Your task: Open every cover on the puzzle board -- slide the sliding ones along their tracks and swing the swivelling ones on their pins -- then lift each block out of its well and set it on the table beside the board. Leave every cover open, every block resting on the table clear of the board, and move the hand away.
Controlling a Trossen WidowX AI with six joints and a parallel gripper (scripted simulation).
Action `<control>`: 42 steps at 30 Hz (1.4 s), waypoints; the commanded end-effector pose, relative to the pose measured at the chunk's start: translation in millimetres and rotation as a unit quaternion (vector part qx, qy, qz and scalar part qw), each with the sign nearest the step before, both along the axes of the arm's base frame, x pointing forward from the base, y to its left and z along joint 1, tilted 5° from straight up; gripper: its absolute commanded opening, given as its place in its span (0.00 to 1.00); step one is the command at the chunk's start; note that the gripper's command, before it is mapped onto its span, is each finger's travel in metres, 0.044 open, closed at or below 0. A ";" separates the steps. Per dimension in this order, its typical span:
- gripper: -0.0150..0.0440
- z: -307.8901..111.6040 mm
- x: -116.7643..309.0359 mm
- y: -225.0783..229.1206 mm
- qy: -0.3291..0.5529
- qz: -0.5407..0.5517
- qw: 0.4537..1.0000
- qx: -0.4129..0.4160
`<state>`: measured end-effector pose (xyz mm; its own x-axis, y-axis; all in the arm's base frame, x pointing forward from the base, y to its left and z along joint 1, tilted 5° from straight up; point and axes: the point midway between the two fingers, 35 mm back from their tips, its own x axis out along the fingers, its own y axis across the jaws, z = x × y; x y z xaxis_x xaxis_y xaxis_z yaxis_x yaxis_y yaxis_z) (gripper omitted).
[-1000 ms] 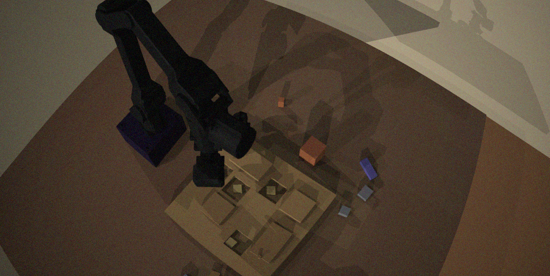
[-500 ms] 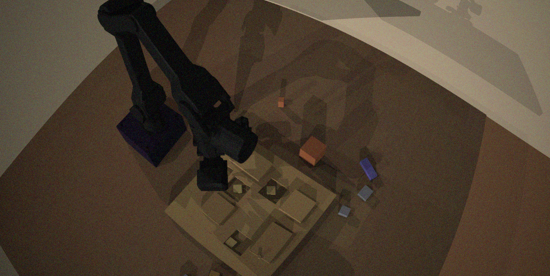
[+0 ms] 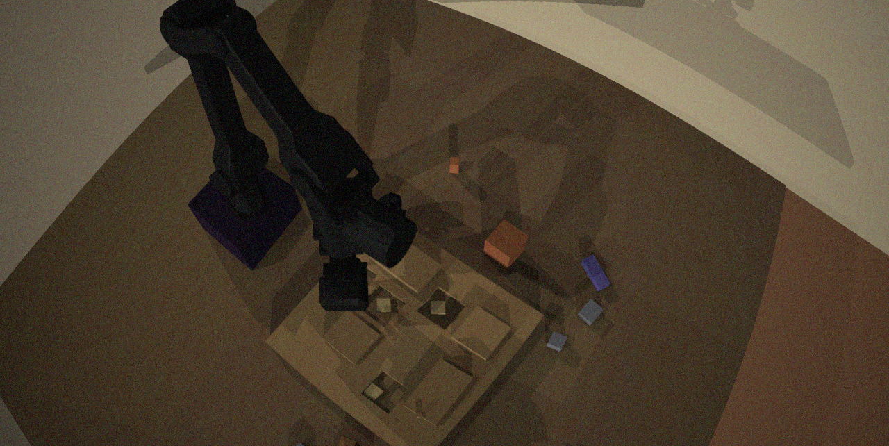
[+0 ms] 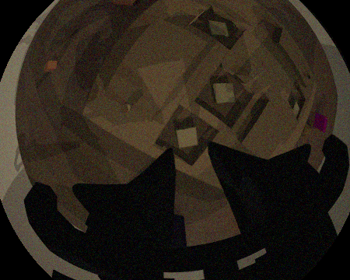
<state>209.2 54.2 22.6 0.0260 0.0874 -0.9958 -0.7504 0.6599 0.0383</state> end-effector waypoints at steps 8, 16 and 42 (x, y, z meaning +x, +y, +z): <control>0.50 -0.9 0.1 0.4 0.001 -0.001 1.000 0.001; 0.50 -0.9 0.1 0.4 0.001 -0.001 1.000 0.001; 0.50 -20.7 0.6 2.2 0.001 -0.001 1.000 0.001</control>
